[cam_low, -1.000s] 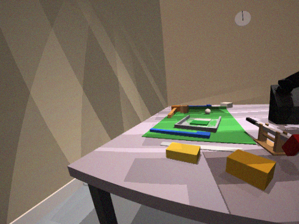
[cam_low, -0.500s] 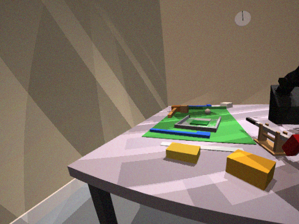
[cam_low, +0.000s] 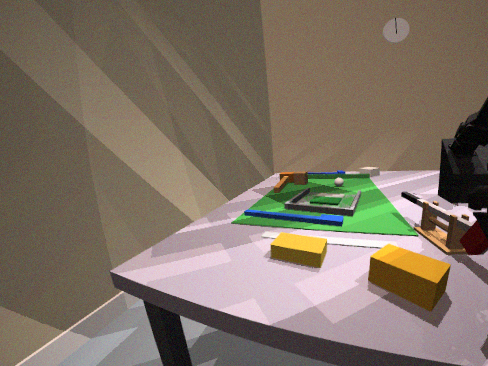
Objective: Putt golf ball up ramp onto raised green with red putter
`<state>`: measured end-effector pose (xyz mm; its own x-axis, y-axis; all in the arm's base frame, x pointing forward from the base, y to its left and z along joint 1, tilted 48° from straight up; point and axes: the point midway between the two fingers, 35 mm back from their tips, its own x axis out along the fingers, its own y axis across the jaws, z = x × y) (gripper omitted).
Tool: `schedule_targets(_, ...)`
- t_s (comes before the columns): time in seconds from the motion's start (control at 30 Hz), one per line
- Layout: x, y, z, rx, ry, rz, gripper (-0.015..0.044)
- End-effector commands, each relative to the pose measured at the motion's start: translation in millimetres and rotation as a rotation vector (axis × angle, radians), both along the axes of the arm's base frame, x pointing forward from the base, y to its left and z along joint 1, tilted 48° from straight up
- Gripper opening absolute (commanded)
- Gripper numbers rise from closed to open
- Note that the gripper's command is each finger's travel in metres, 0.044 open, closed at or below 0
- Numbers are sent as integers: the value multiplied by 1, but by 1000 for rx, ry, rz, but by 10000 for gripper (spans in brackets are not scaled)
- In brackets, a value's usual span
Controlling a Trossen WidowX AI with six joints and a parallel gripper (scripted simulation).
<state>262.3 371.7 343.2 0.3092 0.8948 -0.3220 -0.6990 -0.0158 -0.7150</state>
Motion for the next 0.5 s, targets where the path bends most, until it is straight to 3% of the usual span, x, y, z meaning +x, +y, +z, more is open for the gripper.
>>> schedule_targets(0.0, 37, -47, -16, -4, 103, -120, 440)
schedule_targets(0.47, 66, -91, -42, -23, 206, -219, 440)
